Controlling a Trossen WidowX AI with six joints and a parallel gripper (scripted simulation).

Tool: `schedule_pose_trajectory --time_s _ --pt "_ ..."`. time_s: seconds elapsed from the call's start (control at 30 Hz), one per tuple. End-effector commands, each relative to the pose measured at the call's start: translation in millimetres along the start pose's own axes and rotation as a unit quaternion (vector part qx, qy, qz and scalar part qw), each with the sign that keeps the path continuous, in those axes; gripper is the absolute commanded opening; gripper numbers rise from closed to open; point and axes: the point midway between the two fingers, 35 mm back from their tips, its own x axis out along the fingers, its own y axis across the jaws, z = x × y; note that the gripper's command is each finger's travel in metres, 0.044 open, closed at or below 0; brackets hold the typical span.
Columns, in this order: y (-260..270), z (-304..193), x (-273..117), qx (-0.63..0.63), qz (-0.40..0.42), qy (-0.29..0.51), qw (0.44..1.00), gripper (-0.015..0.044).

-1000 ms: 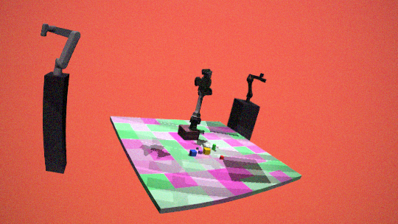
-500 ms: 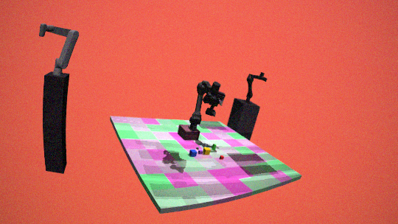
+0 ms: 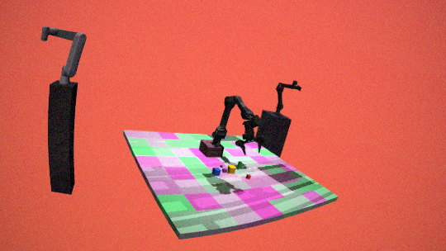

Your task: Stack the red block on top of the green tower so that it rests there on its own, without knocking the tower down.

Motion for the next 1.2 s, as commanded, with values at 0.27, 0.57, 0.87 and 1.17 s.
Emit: schedule_pose_trajectory --time_s 0.27,0.57,0.87,1.17 --pt "-34.5 -109.1 60.1 -0.238 -0.142 0.181 0.944 0.044" --pt "-53.7 -145.0 70.9 -0.33 -0.185 0.252 0.891 0.044" --pt "-69.8 -153.1 98.4 -0.33 -0.186 0.251 0.891 0.044" --pt "-73.8 -156.1 105.1 -0.33 -0.186 0.251 0.891 0.044"
